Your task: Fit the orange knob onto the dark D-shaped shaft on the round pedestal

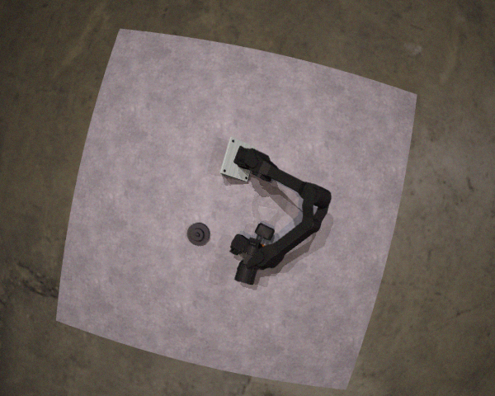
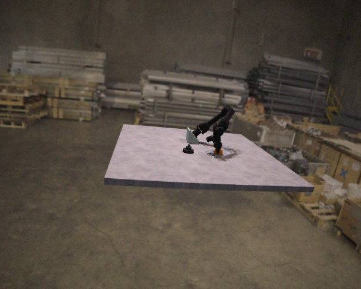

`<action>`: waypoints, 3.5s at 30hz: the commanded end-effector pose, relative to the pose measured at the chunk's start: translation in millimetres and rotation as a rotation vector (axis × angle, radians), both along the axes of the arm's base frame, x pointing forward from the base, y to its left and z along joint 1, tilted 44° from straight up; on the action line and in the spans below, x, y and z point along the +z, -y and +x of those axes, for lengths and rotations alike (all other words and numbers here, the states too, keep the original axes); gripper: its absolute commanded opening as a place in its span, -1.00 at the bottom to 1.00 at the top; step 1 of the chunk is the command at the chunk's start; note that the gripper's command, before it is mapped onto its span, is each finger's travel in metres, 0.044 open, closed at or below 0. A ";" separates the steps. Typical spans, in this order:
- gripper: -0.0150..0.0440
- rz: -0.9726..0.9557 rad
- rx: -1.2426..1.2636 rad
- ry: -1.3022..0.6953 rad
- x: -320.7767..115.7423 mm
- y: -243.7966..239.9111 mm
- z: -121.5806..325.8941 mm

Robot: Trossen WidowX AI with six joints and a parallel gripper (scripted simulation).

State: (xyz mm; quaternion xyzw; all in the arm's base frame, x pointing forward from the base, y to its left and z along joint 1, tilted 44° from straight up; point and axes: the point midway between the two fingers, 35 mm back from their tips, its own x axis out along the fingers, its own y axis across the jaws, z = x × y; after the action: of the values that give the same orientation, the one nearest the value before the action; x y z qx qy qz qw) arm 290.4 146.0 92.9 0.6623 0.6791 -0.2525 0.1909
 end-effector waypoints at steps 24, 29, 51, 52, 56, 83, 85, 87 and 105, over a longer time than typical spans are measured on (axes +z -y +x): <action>0.14 0.006 -0.002 -0.005 -2.2 -2.8 -1.2; 0.12 -0.010 0.000 -0.004 -1.5 -2.6 -1.1; 0.12 -0.394 0.037 -0.003 23.1 -7.8 1.2; 0.12 -0.411 0.038 -0.003 24.1 -8.3 1.3; 0.12 -0.480 0.045 -0.003 28.3 -10.3 1.6; 0.12 -0.941 0.087 -0.003 52.0 -30.0 3.4; 0.12 -0.975 0.090 -0.003 53.4 -31.8 3.5; 0.12 -1.010 0.093 -0.003 54.7 -33.7 3.5; 0.12 -1.057 0.096 0.005 61.2 -39.9 3.8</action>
State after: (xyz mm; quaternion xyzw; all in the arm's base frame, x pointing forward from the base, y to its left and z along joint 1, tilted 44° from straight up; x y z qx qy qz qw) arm 293.5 185.7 152.9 0.4427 0.4904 -0.5501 0.5108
